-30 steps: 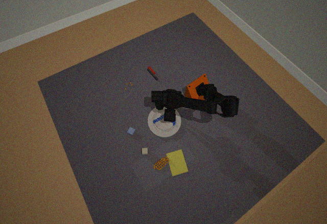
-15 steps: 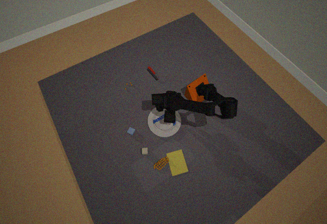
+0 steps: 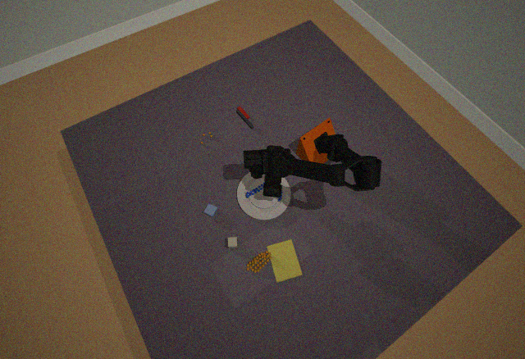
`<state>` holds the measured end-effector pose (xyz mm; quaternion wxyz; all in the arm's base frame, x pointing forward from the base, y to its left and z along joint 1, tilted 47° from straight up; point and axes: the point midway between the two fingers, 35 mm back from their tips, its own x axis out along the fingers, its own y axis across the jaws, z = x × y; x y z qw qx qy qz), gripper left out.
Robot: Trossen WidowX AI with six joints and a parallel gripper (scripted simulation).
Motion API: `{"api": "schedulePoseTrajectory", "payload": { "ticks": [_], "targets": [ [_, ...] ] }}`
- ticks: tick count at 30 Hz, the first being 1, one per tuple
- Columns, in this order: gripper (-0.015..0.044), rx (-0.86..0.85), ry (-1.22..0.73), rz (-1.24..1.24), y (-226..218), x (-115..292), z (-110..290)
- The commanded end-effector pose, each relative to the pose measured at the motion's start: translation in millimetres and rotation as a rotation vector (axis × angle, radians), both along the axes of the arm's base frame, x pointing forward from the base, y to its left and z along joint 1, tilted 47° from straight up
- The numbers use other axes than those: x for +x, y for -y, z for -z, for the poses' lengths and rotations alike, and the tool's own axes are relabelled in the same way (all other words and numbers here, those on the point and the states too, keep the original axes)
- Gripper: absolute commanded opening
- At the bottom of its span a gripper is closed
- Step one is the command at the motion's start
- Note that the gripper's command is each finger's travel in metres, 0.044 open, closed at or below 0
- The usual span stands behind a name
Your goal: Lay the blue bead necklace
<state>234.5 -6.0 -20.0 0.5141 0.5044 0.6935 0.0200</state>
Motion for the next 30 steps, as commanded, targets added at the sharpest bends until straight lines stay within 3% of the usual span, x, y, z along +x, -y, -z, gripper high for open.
{"api": "schedulePoseTrajectory", "payload": {
  "ticks": [1, 30],
  "targets": [
    [0.0, 0.002, 0.002, 0.0, -0.2, 0.4, -0.7],
    [0.0, 0.006, -0.002, 0.005, 5.5, -0.4, -5.8]
  ]
}}
